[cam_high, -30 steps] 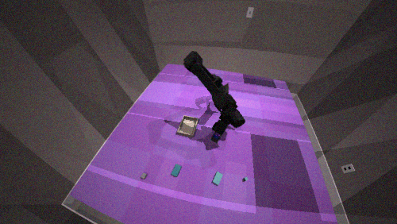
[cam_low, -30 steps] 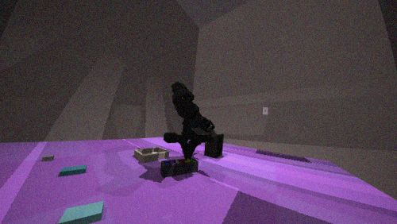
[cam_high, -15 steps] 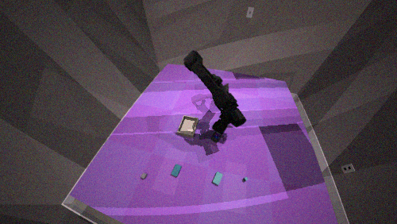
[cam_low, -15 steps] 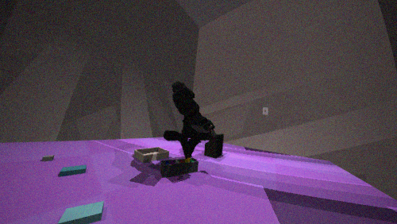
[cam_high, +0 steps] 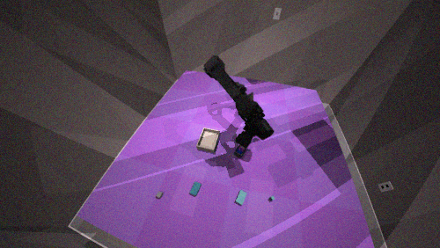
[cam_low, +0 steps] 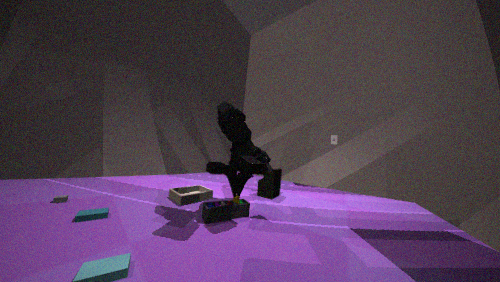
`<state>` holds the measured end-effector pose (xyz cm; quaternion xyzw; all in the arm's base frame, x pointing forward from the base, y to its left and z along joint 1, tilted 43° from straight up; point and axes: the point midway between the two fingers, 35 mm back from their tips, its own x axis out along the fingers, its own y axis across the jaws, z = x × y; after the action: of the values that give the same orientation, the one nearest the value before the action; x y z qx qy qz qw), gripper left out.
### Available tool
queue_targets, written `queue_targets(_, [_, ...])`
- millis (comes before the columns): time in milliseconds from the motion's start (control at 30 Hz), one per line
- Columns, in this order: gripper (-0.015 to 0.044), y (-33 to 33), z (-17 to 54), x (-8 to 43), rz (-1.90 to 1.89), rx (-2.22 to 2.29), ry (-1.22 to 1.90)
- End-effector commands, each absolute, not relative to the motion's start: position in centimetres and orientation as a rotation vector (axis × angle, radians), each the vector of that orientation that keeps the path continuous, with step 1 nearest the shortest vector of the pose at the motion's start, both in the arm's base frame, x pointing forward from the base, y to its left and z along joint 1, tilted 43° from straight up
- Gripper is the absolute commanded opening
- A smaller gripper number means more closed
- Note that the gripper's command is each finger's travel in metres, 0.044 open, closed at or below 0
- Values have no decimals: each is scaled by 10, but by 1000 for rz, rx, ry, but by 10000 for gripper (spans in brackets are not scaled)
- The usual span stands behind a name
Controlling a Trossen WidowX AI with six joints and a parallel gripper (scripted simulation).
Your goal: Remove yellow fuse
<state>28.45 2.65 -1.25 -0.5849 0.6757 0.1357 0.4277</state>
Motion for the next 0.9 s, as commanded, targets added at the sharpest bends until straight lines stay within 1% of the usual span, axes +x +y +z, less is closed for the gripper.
queue_targets(0, [0, 30, -11, 284, 340, -1454, 1685])
queue_targets(867, [0, 38, -1, 283, 340, -1457, 1684])
